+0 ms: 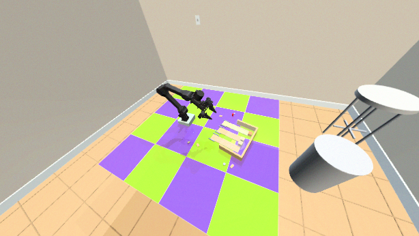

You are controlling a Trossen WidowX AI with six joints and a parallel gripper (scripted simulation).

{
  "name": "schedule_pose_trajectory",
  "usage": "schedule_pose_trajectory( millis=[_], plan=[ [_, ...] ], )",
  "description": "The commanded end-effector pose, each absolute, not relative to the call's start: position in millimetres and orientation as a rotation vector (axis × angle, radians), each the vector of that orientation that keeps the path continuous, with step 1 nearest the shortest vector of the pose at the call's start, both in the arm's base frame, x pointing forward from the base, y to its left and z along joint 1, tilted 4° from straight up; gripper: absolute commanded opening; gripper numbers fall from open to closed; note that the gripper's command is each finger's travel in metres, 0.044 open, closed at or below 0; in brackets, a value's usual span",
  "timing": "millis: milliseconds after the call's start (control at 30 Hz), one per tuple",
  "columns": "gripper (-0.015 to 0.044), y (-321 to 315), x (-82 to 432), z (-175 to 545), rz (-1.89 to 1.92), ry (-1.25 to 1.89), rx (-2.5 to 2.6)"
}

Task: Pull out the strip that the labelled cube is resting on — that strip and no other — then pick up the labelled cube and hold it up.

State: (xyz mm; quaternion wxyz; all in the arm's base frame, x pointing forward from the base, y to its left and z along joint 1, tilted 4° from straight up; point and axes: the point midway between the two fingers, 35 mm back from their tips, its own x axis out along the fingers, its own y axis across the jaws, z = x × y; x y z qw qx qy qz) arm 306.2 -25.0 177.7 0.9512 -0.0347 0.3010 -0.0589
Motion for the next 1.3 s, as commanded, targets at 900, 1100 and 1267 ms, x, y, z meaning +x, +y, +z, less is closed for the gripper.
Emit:
schedule_pose_trajectory(
  millis=[900, 1100, 1267],
  plan=[
    [0.0111, -10, 351, 136, -0.127, 1.041, 0.057],
    [0.0, -12, 367, 100, -0.181, 1.31, 0.11],
    [0.0, -12, 375, 69, -0.231, 1.521, 0.144]
  ],
)
